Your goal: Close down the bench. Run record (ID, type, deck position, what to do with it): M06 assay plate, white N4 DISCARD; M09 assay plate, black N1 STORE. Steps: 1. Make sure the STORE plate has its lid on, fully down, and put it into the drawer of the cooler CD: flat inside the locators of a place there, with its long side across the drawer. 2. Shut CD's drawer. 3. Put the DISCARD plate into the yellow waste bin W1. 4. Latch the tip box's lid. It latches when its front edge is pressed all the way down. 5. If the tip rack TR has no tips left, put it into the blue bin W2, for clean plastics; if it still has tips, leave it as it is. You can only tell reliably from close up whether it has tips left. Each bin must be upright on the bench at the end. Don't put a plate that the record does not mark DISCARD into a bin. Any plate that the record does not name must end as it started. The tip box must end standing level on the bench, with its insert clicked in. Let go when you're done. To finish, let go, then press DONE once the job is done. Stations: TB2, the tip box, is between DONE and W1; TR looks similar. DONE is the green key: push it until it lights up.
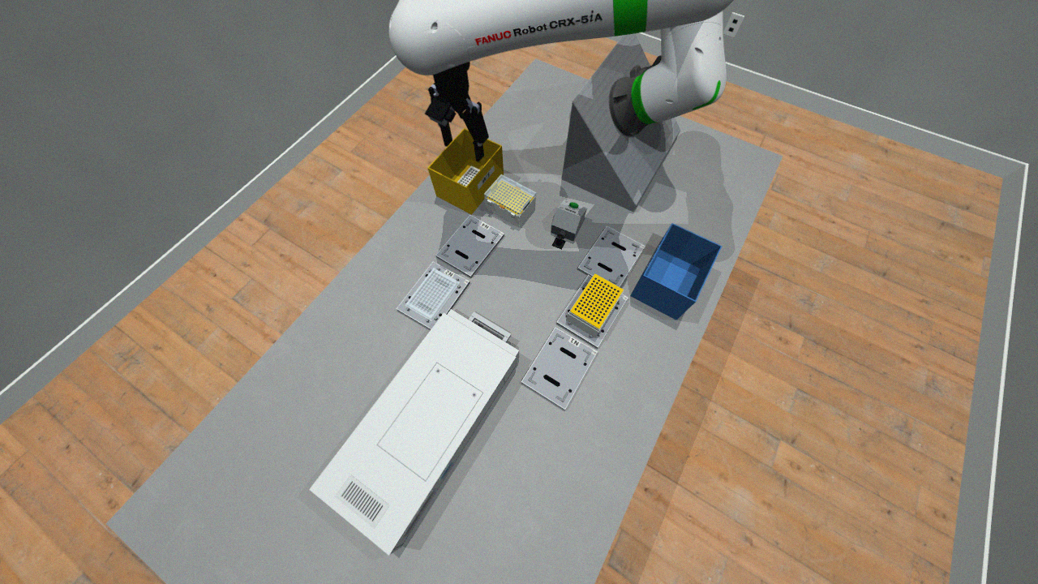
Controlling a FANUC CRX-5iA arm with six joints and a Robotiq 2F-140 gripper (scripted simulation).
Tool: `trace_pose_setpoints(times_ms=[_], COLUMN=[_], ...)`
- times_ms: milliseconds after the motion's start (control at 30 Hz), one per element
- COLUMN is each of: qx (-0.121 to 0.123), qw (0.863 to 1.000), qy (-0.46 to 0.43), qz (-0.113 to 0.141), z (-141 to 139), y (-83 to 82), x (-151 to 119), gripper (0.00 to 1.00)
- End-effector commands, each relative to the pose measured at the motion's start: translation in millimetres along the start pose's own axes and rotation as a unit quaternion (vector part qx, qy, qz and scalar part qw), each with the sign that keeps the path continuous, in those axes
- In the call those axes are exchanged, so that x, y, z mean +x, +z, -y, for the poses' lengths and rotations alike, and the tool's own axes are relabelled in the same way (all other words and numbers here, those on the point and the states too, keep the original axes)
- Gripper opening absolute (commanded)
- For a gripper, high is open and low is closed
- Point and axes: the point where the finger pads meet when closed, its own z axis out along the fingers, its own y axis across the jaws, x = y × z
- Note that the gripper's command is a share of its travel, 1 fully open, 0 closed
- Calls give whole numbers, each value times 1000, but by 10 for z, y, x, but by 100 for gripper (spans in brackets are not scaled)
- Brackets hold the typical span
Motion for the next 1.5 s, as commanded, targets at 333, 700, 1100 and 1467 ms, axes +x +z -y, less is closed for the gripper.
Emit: trace_pose_setpoints(times_ms=[333,700,1100,1467], qx=[-1,-1,-1,-1], qw=[1000,1000,1000,1000], qy=[18,18,18,18], qz=[0,0,0,0], z=[336,676,1055,1471], y=[-33,-48,-64,-81], x=[119,235,364,506], gripper=[70,70,70,70])
